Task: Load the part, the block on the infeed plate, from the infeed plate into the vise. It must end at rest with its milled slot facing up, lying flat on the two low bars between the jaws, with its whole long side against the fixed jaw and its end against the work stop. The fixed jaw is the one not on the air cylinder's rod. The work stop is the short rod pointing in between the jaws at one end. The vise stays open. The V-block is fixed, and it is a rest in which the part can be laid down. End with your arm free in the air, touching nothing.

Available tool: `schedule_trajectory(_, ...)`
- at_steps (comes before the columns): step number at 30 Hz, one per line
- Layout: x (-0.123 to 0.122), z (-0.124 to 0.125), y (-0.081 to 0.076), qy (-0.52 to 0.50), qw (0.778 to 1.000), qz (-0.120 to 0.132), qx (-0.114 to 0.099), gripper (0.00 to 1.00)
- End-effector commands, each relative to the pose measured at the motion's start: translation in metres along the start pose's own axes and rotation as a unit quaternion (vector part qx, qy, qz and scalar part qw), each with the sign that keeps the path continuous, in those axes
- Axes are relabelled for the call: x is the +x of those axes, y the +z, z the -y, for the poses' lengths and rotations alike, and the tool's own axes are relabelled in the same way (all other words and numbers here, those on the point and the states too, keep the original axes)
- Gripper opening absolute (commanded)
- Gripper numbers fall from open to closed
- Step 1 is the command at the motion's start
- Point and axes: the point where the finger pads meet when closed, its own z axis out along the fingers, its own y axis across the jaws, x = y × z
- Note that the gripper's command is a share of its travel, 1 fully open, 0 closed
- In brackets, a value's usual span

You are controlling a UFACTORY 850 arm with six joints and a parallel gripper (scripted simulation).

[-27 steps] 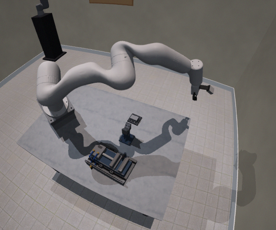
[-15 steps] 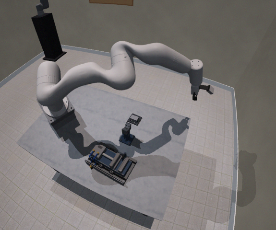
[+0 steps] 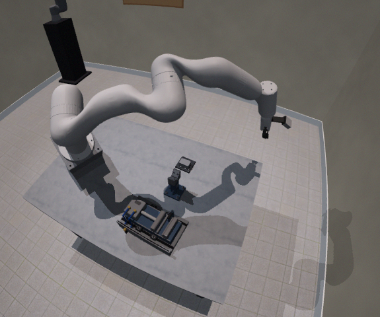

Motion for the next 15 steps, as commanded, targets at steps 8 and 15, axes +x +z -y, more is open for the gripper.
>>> schedule_trajectory(8,-0.074,-0.020,-0.011,-0.161,0.986,0.042,-0.030,1.00)
schedule_trajectory(15,-0.115,-0.034,-0.020,-0.242,0.967,0.065,-0.041,1.00)
